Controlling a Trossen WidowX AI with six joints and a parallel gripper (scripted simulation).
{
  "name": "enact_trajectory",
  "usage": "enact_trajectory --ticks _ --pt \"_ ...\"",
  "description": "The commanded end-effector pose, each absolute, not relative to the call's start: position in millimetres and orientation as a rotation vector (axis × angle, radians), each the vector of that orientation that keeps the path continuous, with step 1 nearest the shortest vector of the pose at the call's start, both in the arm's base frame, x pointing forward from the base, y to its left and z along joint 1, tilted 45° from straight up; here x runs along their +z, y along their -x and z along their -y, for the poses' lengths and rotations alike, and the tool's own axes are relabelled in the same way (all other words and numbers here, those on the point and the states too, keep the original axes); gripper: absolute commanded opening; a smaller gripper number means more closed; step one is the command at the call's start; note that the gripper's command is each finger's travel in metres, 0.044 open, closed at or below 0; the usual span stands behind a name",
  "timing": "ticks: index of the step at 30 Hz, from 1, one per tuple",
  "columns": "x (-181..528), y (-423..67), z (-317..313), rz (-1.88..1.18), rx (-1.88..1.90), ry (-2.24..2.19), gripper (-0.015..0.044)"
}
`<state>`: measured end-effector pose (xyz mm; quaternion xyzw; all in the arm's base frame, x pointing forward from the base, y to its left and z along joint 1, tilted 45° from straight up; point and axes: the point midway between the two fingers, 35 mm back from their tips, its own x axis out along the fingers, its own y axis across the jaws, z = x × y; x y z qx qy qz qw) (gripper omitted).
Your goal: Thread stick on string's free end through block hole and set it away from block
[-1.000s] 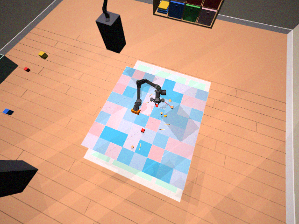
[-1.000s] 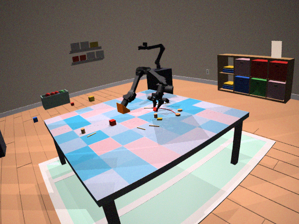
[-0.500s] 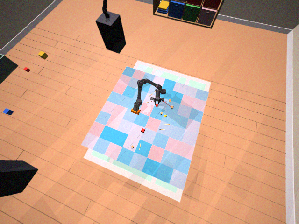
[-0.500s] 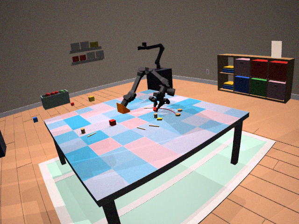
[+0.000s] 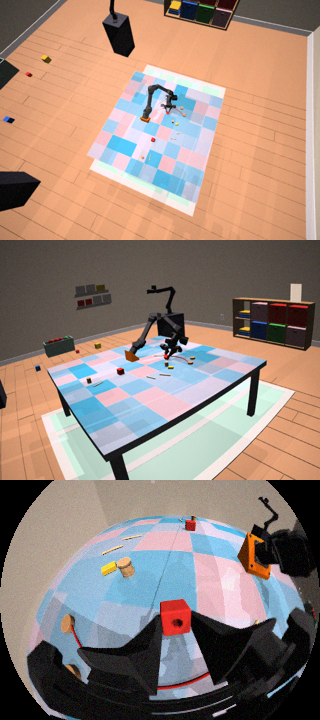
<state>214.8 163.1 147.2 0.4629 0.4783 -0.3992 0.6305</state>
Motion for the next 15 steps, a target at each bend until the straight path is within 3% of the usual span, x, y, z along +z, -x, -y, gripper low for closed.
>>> enact_trajectory --ticks 1,3,9,15 --pt "147 -215 -164 -1.101 -0.909 -1.062 0.0184" --pt "149 -214 -164 -1.101 -0.909 -1.062 0.0235" --pt "208 -205 -152 -1.095 -0.912 -1.062 0.0235" --pt "210 -204 -152 -1.095 -0.912 -1.062 0.0235"
